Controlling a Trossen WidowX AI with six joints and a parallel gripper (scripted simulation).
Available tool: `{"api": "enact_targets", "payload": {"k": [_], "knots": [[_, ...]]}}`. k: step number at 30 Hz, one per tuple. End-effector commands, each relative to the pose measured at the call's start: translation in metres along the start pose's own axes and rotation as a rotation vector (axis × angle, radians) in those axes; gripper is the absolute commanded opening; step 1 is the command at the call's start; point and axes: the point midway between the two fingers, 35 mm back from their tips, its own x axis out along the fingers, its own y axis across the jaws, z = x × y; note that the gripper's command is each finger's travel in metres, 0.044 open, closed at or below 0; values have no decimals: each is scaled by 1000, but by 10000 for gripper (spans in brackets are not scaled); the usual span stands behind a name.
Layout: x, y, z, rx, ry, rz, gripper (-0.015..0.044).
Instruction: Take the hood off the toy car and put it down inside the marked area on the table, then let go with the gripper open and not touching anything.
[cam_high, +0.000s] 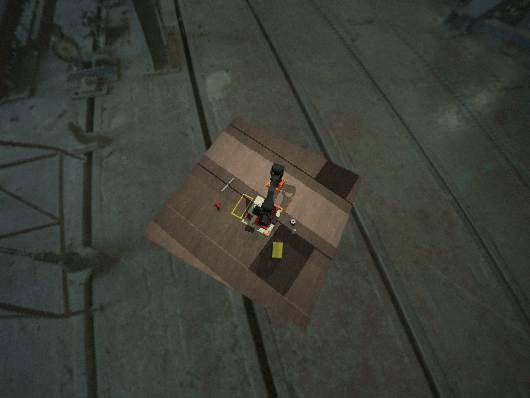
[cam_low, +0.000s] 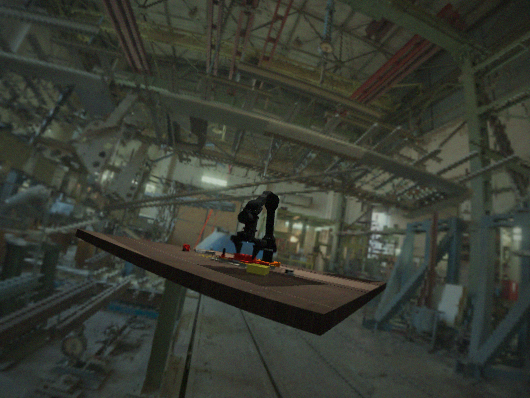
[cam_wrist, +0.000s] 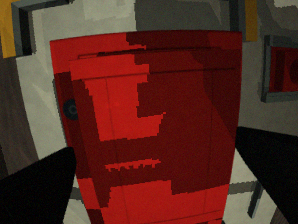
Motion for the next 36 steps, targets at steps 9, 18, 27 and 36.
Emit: {"api": "enact_targets", "payload": {"k": [9,18,27,36], "knots": [[1,0,0,0,0,0,335],[0,0,0,0,0,0,216],[-5,0,0,0,0,0,0],[-11,0,0,0,0,-1,0]]}}
